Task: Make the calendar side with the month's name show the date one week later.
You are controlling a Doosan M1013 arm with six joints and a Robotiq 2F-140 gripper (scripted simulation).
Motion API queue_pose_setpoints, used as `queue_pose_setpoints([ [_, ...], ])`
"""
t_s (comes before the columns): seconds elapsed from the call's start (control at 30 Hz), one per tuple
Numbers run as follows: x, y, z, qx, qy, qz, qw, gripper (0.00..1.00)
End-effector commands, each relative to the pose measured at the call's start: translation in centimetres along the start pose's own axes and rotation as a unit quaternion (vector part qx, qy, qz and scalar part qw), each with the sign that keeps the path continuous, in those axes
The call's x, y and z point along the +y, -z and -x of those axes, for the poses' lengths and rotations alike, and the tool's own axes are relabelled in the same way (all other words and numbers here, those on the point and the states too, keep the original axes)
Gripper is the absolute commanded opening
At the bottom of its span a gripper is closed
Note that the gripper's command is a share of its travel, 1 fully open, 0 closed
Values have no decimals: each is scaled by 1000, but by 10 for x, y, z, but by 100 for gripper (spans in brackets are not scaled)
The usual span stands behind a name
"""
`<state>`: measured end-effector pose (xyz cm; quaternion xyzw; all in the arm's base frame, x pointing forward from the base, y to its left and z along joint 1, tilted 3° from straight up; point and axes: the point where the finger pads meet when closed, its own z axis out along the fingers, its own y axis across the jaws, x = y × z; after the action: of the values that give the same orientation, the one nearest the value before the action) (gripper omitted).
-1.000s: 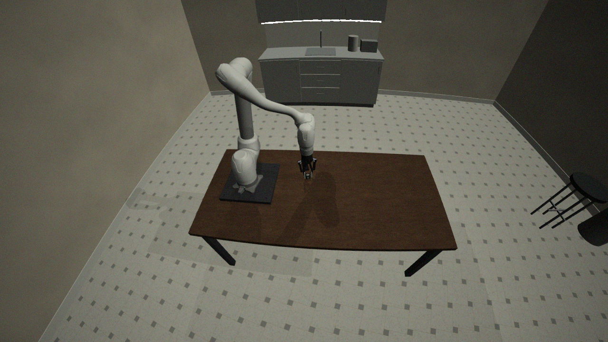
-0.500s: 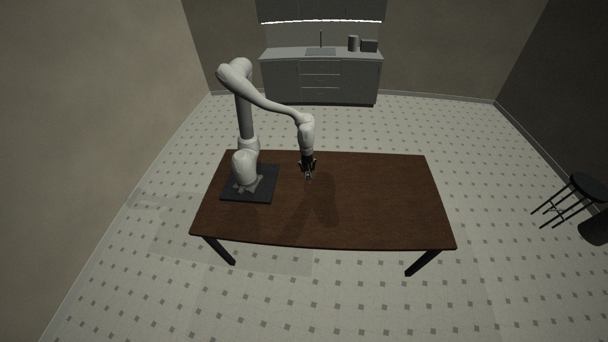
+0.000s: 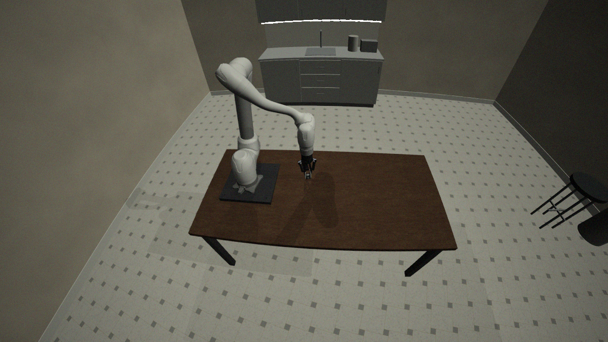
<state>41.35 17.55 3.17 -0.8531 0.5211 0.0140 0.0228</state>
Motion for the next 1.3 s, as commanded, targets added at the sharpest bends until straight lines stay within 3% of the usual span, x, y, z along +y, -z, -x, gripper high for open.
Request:
queue_pose_setpoints([
  [0.0, 0, 0, 0, 0, 0, 0, 1000, 25],
  [0.6, 0, 6, 0, 0, 0, 0, 1000, 25],
  [0.73, 0, 24, 0, 0, 0, 0, 1000, 25],
  [1.03, 0, 88, 0, 0, 0, 0, 1000, 25],
  [1.27, 0, 100, 0, 0, 0, 0, 1000, 25],
])
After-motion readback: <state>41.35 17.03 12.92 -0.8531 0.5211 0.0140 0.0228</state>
